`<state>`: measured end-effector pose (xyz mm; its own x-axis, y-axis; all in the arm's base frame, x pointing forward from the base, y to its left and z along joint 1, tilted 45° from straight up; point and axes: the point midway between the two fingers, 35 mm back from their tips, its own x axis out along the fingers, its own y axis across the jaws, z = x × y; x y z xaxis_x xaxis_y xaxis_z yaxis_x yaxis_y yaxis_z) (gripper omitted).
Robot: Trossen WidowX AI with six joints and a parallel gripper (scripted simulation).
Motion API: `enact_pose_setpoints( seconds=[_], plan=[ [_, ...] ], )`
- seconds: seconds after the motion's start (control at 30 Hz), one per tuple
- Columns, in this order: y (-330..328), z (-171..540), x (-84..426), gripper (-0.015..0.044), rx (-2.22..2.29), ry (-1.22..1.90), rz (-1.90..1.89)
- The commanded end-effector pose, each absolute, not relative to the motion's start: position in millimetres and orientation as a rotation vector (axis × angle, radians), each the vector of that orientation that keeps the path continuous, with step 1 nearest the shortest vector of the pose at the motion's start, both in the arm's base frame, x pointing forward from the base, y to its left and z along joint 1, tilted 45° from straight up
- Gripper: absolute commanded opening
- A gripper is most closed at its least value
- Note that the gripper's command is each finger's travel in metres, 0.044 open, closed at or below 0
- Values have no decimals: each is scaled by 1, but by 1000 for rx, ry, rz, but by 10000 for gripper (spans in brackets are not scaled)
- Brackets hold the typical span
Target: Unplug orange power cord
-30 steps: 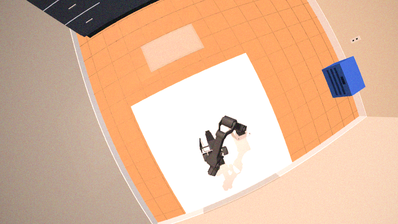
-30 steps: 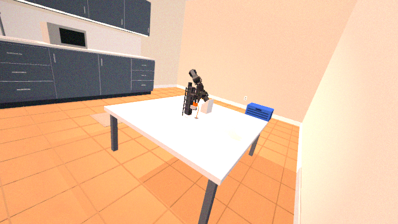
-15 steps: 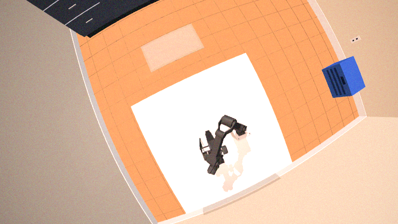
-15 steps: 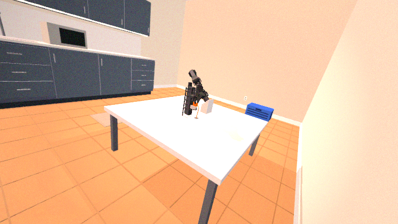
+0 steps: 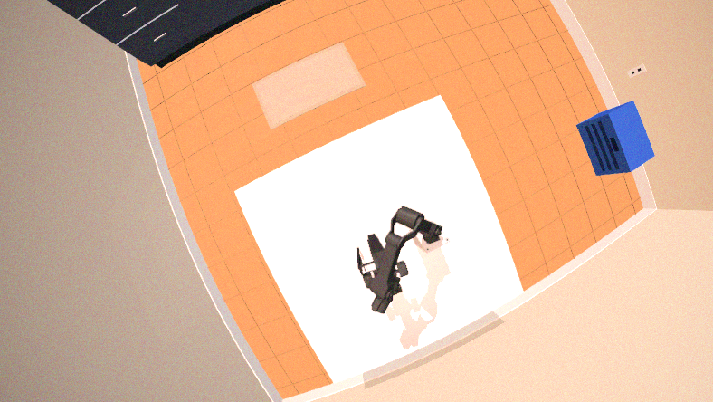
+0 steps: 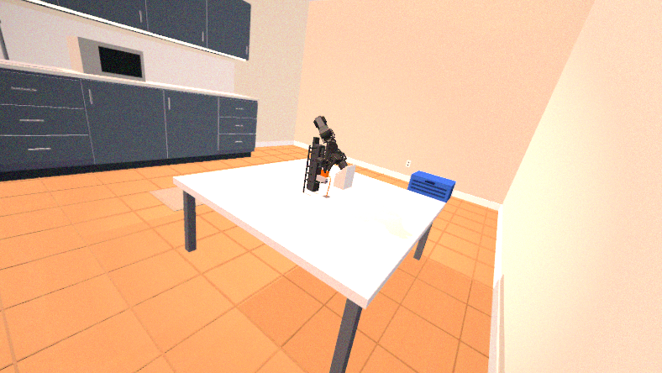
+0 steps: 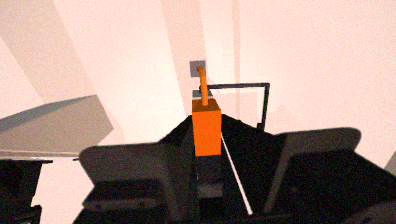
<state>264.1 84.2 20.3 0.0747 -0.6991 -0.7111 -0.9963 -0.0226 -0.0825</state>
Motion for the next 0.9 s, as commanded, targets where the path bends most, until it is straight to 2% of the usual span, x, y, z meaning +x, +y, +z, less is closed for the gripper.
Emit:
enact_pose_setpoints(
  seconds=[0.0, 0.87],
  plan=[
    [86, 19, 264, 0, -1780, 1681, 664],
    [119, -7, 268, 0, -1781, 1678, 667]
  ],
)
